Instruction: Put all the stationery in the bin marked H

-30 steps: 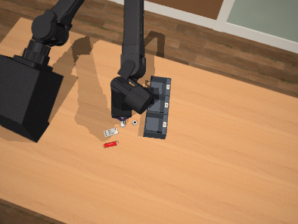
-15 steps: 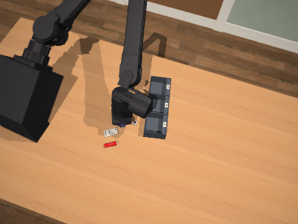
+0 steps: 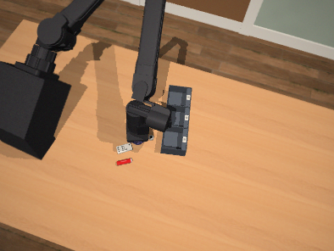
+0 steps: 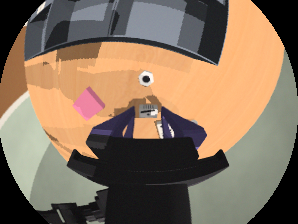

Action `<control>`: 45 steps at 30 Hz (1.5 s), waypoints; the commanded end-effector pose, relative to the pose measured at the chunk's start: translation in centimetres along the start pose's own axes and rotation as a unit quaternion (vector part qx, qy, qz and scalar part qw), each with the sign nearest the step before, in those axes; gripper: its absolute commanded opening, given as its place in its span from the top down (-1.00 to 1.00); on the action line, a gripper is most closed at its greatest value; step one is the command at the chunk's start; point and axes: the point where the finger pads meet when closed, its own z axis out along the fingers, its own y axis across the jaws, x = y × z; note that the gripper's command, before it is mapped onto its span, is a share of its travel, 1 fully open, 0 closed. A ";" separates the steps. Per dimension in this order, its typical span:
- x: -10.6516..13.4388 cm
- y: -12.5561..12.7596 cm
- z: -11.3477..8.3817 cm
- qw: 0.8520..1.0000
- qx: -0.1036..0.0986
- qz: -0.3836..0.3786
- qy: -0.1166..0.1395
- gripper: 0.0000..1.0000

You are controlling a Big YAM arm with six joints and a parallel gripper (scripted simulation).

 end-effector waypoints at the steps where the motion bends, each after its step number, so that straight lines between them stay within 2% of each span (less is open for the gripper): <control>1: 0.6 0.2 0.8 1.000 -0.002 0.012 0.005 0.21; 10: -0.6 0.0 0.5 1.000 0.000 0.002 0.000 0.21; 11: -0.4 -0.2 -0.1 1.000 0.002 0.006 -0.005 0.59; 42: -0.8 -0.3 -0.2 1.000 0.002 0.006 -0.004 0.59; 43: -1.4 -0.6 -1.4 1.000 0.008 0.001 -0.015 0.59; 45: -1.4 -0.6 -2.1 1.000 0.008 0.000 -0.015 0.59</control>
